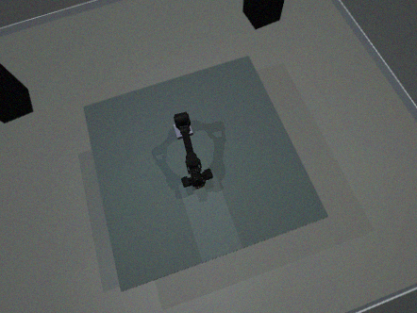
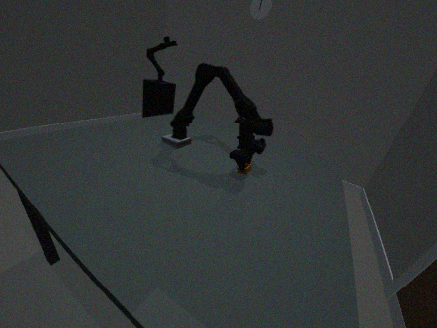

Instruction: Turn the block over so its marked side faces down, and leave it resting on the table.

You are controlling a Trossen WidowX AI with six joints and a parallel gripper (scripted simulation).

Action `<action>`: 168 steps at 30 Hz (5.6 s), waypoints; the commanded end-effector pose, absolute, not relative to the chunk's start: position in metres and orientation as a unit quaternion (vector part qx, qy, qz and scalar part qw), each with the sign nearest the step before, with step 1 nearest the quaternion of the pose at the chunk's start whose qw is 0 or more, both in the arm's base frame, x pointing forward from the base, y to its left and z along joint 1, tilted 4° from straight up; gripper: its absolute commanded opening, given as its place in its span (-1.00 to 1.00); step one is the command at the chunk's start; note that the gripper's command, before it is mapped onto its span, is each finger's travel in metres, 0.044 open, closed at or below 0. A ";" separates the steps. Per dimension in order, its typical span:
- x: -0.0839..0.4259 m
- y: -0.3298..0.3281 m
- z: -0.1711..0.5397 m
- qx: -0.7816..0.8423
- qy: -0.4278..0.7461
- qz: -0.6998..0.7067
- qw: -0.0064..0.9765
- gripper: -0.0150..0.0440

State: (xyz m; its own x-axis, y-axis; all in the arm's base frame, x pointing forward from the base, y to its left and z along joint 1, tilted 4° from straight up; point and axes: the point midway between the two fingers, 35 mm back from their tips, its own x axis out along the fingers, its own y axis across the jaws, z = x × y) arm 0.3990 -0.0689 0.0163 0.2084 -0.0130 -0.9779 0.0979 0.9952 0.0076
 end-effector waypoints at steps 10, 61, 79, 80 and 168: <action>0.394 -0.068 0.013 0.033 0.558 -0.038 0.828 -0.49; 0.386 -0.066 -0.017 0.017 0.233 -0.047 0.971 -0.49; 0.381 -0.066 -0.011 0.015 0.203 -0.047 0.978 -0.49; 0.381 -0.066 -0.011 0.015 0.203 -0.047 0.978 -0.49; 0.382 -0.067 0.069 0.032 0.544 -0.039 0.837 1.00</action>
